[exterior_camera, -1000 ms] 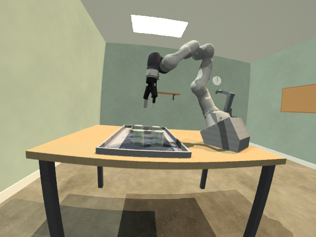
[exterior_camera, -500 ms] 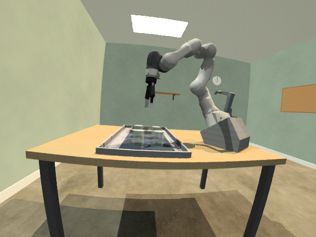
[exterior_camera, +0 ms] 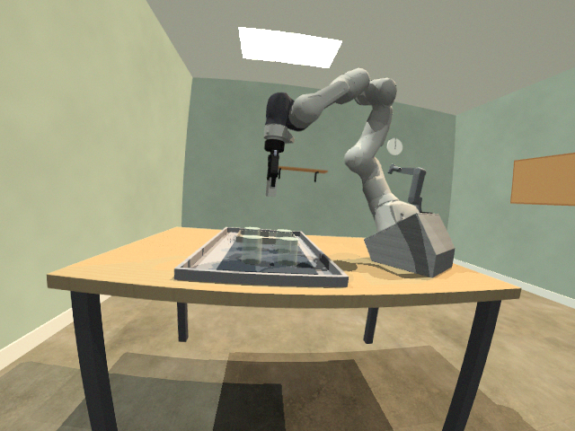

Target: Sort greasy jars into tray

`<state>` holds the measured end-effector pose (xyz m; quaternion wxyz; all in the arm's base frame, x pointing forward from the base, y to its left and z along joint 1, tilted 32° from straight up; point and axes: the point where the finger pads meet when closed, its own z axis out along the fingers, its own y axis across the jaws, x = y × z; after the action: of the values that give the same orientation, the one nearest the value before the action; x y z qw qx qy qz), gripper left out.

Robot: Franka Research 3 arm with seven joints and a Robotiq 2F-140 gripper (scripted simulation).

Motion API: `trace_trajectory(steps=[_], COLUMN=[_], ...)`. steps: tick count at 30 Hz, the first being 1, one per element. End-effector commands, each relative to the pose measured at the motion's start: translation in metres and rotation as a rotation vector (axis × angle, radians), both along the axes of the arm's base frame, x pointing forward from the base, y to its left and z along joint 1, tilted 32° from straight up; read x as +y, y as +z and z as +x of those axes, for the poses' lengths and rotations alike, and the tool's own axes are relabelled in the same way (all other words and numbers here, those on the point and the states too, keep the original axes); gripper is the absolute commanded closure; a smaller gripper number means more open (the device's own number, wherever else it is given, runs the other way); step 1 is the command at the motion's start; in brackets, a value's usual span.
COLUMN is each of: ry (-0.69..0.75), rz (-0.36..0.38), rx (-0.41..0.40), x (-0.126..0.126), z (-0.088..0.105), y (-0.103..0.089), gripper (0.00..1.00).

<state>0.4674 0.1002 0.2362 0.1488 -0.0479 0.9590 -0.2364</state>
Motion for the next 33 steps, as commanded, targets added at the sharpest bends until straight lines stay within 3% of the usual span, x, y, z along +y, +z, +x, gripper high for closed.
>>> trace_trajectory(steps=[1,2,29,33], ry=[-0.054,-0.054,-0.054,-0.054], rz=[0.018,0.018,0.018,0.018], rx=[-0.016,-0.016,-0.016,-0.016], x=[0.001,0.001,0.001,-0.013], z=[-0.002,-0.002,-0.002,0.007], y=[-0.002,-0.002,-0.002,-0.029], gripper=[0.00,1.00,1.00,1.00])
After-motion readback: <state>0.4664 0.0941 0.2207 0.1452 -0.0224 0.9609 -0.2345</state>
